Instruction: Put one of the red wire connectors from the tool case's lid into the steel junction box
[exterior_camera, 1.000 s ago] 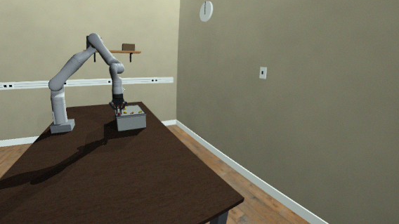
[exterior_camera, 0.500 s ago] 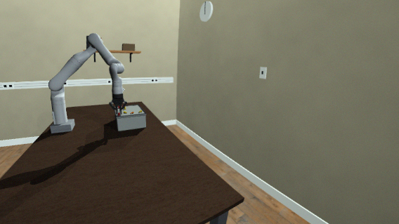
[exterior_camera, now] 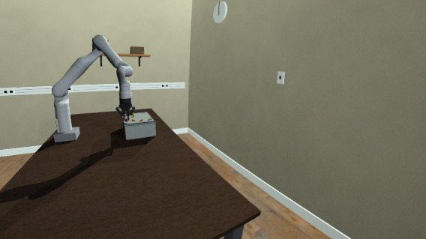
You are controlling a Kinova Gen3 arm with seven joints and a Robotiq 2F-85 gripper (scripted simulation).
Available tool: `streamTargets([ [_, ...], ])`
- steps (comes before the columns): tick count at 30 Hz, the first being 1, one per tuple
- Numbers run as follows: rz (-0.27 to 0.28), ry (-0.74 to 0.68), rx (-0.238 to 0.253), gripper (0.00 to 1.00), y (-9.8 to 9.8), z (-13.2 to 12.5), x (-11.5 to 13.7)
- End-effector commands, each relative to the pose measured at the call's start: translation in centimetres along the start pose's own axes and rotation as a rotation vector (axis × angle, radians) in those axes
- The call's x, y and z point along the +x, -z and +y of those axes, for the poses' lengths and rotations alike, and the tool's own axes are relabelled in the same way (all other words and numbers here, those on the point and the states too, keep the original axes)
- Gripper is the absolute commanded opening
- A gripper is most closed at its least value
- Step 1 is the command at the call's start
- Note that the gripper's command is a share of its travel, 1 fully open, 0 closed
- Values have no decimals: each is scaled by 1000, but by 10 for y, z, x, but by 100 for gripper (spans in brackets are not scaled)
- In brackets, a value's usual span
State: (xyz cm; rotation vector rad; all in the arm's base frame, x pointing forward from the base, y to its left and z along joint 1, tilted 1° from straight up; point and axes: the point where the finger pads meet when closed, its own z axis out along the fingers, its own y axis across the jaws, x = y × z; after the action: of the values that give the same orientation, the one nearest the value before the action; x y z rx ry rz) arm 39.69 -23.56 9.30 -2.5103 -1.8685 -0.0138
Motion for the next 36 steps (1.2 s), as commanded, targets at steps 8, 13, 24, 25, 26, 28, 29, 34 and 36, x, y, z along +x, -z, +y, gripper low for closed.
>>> streamTargets([
  [8, 1, 4, -13, 19, 41, 3, 1],
  [13, 1, 4, -13, 19, 56, 3, 1],
  [24, 1, 4, -13, 19, 59, 3, 1],
  [25, 1, 4, -13, 19, 59, 3, 1],
  [26, 1, 4, -13, 19, 59, 3, 1],
  [28, 1, 4, -13, 19, 59, 3, 2],
  [29, 1, 4, -13, 19, 59, 3, 2],
  [34, 1, 4, -13, 19, 59, 3, 4],
  [36, 1, 4, -13, 19, 59, 4, 7],
])
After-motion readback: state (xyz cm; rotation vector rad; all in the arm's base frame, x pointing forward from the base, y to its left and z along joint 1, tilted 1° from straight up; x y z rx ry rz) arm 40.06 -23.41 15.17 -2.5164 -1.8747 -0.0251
